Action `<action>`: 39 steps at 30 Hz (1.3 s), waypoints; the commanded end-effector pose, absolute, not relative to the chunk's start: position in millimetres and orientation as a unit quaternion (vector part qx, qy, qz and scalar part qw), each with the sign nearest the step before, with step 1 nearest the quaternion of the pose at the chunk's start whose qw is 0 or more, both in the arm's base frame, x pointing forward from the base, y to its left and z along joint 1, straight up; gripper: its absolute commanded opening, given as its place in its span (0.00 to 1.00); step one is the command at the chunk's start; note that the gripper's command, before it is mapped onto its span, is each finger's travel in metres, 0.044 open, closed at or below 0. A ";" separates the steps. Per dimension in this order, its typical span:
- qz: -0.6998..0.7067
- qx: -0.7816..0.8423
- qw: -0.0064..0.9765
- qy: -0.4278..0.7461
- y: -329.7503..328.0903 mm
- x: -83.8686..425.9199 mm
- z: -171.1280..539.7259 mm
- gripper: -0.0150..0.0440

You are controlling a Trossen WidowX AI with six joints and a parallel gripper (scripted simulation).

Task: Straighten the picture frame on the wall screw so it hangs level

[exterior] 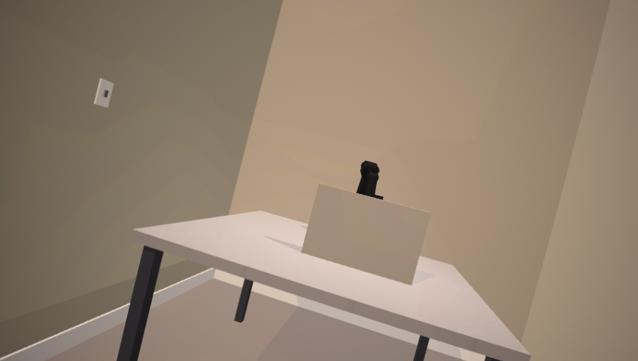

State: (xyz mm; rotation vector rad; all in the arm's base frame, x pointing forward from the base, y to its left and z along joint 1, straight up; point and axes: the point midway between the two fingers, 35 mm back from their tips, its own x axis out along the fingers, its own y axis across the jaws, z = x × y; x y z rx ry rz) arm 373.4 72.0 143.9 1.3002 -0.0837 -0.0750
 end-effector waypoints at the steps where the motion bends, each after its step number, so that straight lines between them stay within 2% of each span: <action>1: -0.032 0.608 0.792 -0.041 73.0 373.6 147.6 0.25; 39: -0.032 0.609 0.792 -0.041 76.2 373.7 159.6 0.25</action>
